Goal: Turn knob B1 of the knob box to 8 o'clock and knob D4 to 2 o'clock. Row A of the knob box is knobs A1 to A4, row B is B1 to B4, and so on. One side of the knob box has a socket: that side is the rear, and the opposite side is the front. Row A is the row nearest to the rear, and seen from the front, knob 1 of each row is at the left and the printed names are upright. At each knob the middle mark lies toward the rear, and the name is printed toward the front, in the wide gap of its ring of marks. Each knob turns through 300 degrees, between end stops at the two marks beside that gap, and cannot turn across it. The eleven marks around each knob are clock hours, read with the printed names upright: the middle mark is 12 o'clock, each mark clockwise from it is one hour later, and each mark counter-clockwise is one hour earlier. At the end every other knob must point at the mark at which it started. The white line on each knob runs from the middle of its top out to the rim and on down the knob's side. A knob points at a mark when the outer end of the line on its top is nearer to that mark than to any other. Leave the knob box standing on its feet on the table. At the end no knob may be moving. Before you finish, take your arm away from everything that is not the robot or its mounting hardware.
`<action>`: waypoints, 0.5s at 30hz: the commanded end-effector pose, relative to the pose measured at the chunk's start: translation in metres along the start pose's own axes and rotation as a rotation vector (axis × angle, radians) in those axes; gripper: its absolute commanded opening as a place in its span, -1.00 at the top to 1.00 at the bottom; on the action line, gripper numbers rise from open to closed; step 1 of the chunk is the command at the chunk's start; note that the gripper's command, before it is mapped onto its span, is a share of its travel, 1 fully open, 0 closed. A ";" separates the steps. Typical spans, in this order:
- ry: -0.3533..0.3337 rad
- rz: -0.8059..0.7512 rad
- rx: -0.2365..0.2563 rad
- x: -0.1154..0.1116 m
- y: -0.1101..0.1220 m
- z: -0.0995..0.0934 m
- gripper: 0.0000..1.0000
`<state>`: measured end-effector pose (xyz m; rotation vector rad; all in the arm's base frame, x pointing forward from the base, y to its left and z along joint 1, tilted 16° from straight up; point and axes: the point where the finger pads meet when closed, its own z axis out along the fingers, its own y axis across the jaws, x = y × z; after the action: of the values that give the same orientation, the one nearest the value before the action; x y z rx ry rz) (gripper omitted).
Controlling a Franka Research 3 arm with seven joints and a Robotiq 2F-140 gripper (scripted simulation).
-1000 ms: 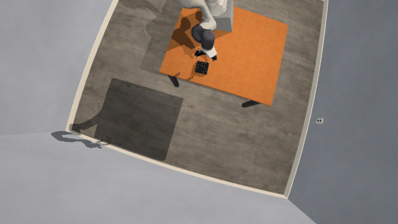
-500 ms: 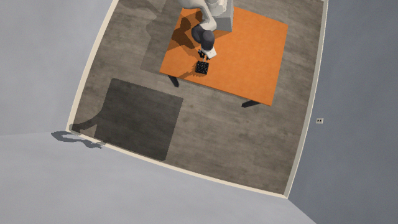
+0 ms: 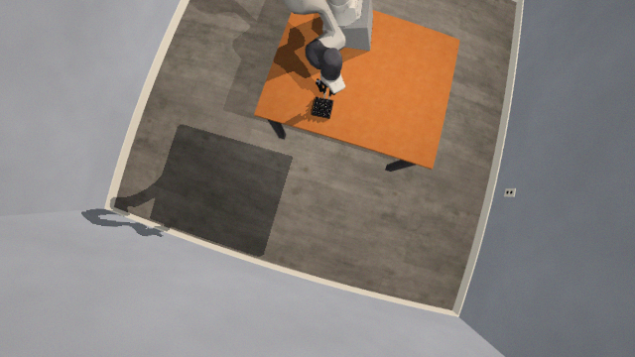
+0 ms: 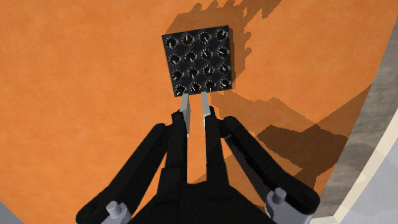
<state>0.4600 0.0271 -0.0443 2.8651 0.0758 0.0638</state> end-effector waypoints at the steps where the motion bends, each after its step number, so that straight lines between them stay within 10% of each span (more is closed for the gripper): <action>1: -0.002 0.006 0.000 0.000 -0.001 0.000 0.77; 15: -0.003 0.006 0.000 0.000 -0.001 0.003 0.77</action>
<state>0.4596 0.0275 -0.0459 2.8664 0.0728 0.0606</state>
